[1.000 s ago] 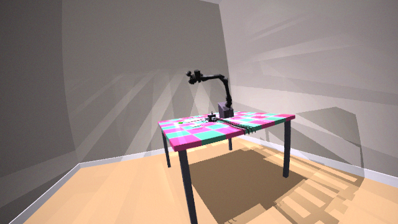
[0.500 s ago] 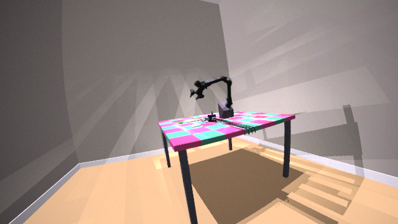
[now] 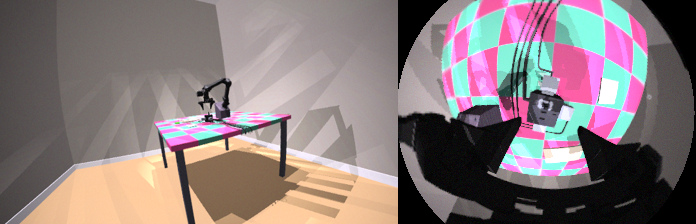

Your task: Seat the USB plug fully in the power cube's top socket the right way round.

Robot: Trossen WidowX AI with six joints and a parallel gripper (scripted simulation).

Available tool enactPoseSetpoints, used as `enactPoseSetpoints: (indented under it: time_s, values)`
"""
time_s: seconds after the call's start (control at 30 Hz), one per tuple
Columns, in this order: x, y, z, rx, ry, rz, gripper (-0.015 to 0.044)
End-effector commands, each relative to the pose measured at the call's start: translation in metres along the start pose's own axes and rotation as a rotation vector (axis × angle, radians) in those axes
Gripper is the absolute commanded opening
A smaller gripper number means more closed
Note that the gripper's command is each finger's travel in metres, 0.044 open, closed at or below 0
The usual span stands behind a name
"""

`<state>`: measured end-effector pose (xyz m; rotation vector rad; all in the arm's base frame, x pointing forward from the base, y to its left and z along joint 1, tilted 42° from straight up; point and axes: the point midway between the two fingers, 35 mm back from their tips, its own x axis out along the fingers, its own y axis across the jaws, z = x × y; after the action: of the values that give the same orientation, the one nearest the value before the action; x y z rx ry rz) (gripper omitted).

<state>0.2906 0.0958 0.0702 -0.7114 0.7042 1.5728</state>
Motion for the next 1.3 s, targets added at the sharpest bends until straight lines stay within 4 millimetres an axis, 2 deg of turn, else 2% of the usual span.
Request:
enactPoseSetpoints:
  time_s: [0.0,0.4,1.27]
  values:
    - [0.0,0.009,0.012,0.038,-0.048,0.026,0.044]
    - [0.003,0.009,0.013,0.038,-0.048,0.026,0.044]
    - [0.029,0.009,0.014,0.037,-0.049,0.026,0.044]
